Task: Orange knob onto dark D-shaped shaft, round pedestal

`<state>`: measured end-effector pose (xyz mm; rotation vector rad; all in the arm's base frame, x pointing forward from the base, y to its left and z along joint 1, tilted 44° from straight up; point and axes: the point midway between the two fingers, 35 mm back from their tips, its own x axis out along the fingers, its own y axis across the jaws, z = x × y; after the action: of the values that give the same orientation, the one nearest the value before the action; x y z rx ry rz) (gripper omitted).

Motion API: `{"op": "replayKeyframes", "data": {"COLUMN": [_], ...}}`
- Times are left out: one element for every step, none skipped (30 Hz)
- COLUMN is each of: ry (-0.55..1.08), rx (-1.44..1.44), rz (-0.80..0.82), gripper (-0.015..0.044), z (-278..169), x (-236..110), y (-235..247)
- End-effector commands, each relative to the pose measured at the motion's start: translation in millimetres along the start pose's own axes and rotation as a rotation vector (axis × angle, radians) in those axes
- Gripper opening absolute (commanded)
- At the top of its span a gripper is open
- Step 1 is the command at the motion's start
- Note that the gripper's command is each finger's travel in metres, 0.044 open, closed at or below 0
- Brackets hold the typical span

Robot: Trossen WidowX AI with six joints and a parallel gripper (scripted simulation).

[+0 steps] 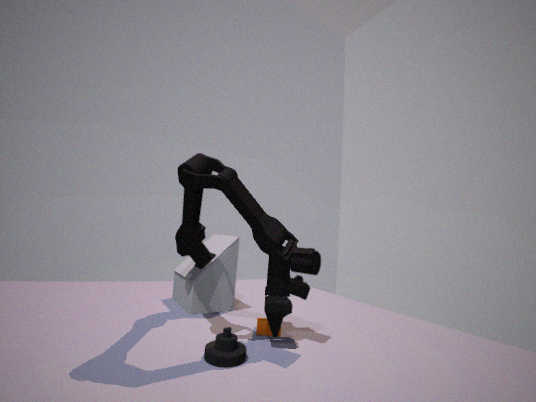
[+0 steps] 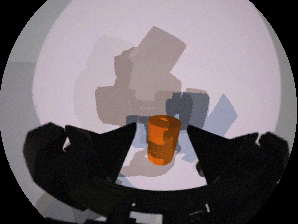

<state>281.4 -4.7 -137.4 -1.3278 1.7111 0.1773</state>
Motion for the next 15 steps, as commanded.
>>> {"op": "replayKeyframes", "data": {"ry": [0.003, 0.003, 0.003, 0.003, 0.003, 0.003, 0.003, 0.003, 0.003, 0.003, 0.003, 0.003, 0.003, 0.003, 0.003], "rx": [-0.003, -0.003, -0.003, -0.003, -0.003, -0.003, -0.003, -0.003, -0.003, -0.003, -0.003, -0.003, -0.003, -0.003, -0.003], "rz": [-0.005, -0.005, -0.005, -0.005, -0.005, -0.005, -0.005, -0.005, -0.005, -0.005, -0.005, -0.005, -0.005, -0.005, -0.005], "gripper": [0.0282, 0.0256, 0.0240, 0.0240, 0.0240, 0.0240, 0.0240, 0.0240, 0.0240, 0.0240, 0.0240, 0.0233, 0.0227, 0.0220, 0.0213], "z": [-0.7, -0.7, -0.7, -0.7, -0.7, -0.7, -0.7, -0.7, -0.7, -0.7, -0.7, -0.7, -0.7, -0.7, -0.7], "x": [1.0, 1.0, 1.0, 1.0, 1.0, 1.0, 1.0, 1.0, 1.0, 1.0, 1.0, 1.0, 1.0, 1.0, 1.0], "y": [-0.3, -0.3, -0.3, -0.3, -0.3, -0.3, -0.3, -0.3, -0.3, -0.3, -0.3, -0.3, -0.3, -0.3, -0.3]}}
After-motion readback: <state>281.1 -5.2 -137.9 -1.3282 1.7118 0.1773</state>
